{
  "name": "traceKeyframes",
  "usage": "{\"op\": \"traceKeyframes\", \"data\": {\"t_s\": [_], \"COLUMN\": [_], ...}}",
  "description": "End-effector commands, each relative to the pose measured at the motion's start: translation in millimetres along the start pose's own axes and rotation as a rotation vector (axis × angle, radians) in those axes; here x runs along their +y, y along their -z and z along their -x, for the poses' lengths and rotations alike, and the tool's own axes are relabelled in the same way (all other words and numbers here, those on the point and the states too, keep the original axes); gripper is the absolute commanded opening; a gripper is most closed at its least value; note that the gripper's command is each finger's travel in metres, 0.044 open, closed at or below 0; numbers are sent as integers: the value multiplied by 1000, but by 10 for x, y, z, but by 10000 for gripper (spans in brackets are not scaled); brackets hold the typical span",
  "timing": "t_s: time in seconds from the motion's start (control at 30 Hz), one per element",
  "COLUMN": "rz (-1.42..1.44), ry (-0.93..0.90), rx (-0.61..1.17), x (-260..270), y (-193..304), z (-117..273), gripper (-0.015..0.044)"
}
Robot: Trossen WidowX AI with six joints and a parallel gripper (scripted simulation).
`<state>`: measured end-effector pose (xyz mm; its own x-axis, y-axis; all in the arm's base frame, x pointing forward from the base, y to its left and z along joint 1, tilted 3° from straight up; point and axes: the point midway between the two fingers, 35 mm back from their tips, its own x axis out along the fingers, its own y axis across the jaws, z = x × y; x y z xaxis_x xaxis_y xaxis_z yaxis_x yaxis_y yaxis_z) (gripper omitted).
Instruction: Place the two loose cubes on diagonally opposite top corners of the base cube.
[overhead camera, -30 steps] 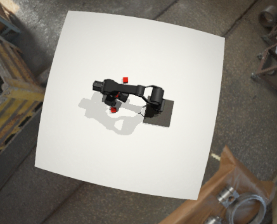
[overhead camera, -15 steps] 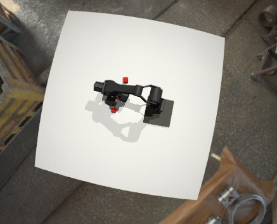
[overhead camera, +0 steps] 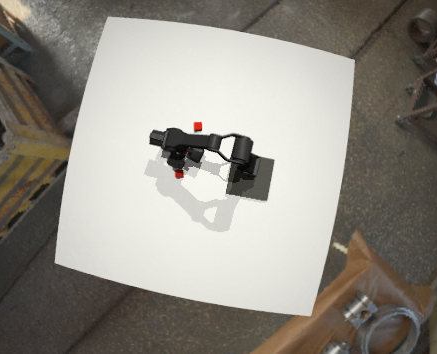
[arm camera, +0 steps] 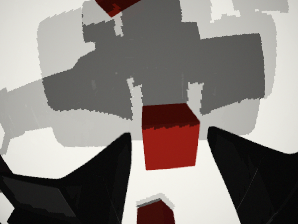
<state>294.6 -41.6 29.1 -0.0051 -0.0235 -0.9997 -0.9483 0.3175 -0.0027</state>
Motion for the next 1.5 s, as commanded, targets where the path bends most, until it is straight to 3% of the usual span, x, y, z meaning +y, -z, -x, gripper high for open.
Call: {"op": "traceKeyframes", "data": {"t_s": [0.0,0.1,0.13,1.47], "rz": [5,5,5,5], "ry": [-3,-3,-3,-3], "rx": [5,5,5,5], "x": [14,14,14,-1], "y": [10,10,10,5], "z": [-41,-41,-41,1058], "gripper": [186,107,105,105]}}
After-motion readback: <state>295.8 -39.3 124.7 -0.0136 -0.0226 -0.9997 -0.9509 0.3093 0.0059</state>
